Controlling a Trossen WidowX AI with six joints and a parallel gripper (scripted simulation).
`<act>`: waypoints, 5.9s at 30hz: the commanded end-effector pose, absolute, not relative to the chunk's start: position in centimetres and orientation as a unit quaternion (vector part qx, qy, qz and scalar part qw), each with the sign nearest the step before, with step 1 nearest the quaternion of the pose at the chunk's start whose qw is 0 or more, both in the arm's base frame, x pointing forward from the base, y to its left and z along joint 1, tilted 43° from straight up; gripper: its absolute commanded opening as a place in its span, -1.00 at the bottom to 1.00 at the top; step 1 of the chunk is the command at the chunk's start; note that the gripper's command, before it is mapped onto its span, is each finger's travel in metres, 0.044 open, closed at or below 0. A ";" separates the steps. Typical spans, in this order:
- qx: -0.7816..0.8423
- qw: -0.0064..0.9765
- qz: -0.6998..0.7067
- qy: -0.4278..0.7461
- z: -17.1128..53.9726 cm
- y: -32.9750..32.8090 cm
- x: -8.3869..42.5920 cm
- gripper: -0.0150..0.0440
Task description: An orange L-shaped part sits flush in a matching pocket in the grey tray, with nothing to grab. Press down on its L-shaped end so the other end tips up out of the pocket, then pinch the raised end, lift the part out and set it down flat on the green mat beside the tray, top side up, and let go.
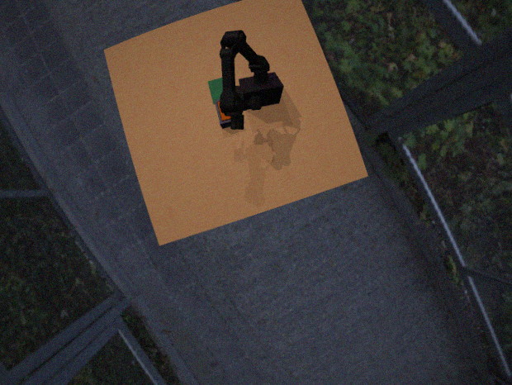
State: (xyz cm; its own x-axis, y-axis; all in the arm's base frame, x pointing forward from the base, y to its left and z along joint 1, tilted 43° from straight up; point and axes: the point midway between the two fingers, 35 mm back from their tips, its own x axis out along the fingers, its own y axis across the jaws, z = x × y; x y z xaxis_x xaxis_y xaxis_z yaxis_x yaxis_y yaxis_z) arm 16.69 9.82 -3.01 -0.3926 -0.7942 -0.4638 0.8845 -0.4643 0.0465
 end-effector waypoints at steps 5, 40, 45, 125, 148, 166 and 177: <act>0.185 0.526 -0.806 0.198 -3.7 9.3 17.6 0.42; -0.163 0.618 -0.337 0.692 -7.7 4.6 25.3 0.12; -0.163 0.618 -0.337 0.692 -7.7 4.6 25.3 0.12; -0.163 0.618 -0.337 0.691 -9.1 3.8 25.3 0.12; -0.165 0.625 -0.333 0.687 -7.9 4.6 25.7 0.12; -0.327 0.554 -0.135 0.753 -6.0 2.6 25.7 0.46; -0.543 0.335 0.228 0.735 -2.9 -1.0 25.0 0.46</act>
